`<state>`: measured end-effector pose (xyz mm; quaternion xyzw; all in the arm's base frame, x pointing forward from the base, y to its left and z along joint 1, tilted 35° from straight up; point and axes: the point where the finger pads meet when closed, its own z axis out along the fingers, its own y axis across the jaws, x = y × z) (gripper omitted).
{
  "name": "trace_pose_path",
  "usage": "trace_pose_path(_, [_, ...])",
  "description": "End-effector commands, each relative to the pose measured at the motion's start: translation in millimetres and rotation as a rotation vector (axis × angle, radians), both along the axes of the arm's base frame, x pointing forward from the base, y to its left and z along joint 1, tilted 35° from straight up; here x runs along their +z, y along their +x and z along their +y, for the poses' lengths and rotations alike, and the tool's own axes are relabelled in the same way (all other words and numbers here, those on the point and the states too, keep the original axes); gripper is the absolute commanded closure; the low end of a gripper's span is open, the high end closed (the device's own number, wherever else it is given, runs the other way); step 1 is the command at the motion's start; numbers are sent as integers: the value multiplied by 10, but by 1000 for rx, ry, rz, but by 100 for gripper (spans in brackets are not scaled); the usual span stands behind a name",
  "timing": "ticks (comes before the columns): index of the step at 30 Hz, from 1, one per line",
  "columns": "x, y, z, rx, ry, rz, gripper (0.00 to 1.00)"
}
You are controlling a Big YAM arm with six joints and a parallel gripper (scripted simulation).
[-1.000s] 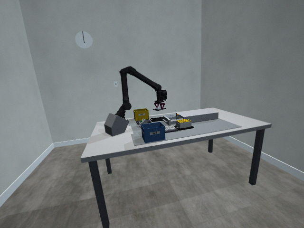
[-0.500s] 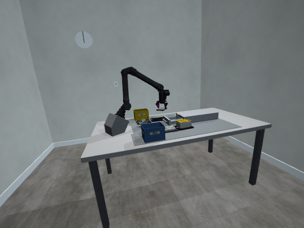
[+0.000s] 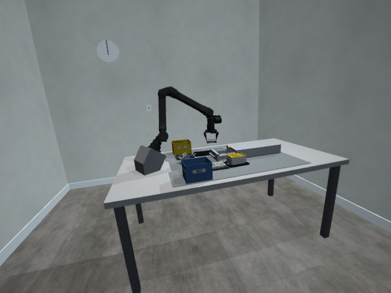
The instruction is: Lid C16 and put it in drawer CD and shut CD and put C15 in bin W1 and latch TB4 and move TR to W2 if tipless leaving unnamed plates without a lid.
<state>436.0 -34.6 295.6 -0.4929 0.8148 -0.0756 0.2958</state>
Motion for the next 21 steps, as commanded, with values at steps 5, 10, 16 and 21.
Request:
trace_pose_path(5, [230,181,-261,216,-170,-77,100])
trace_pose_path(10, [237,221,-364,216,-171,-77,100])
trace_pose_path(16, [247,273,-493,216,-173,-78,100])
trace_pose_path(21, [253,317,-620,215,-173,-76,100])
